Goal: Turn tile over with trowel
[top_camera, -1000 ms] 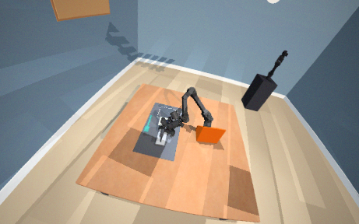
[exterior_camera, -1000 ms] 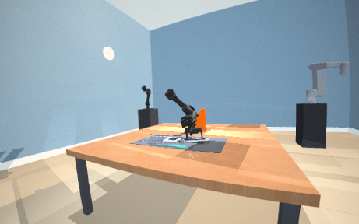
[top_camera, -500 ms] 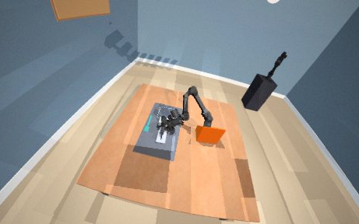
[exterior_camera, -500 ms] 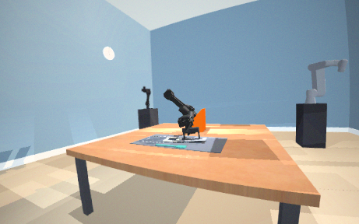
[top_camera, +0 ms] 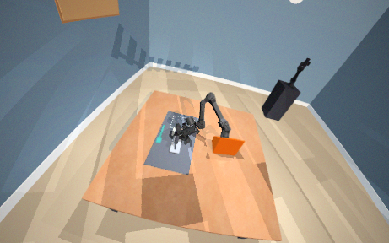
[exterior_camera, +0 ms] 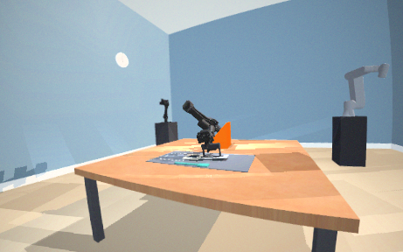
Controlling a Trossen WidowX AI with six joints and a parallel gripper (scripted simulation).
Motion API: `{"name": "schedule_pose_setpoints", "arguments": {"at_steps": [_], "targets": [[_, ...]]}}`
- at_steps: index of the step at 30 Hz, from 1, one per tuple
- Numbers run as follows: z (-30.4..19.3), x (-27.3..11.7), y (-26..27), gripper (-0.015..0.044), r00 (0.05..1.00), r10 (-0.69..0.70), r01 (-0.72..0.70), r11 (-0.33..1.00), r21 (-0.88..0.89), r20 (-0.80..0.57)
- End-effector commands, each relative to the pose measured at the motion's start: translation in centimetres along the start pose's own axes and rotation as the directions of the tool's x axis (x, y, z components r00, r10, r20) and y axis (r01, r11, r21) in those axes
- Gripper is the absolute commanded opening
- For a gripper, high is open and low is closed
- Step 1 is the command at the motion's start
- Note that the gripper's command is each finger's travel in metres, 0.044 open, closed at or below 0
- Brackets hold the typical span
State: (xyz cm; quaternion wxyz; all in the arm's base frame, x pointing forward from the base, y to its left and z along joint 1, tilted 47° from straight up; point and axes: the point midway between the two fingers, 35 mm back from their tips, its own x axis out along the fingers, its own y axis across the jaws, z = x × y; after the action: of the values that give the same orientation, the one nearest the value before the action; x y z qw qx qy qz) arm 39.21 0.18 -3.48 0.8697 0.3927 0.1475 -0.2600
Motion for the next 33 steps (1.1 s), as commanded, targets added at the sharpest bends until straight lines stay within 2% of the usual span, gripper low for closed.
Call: {"name": "schedule_pose_setpoints", "arguments": {"at_steps": [1,15,33], "targets": [[0.8,0.0,0.2,0.0,1.0,0.001,-0.002,1.0,0.008,0.019],[0.6,-1.6,2.1,0.0,0.996,0.004,0.002,0.998,-0.069,0.085],[4.2,-4.1,5.0,0.0,0.996,0.004,0.002,0.998,-0.071,0.086]]}}
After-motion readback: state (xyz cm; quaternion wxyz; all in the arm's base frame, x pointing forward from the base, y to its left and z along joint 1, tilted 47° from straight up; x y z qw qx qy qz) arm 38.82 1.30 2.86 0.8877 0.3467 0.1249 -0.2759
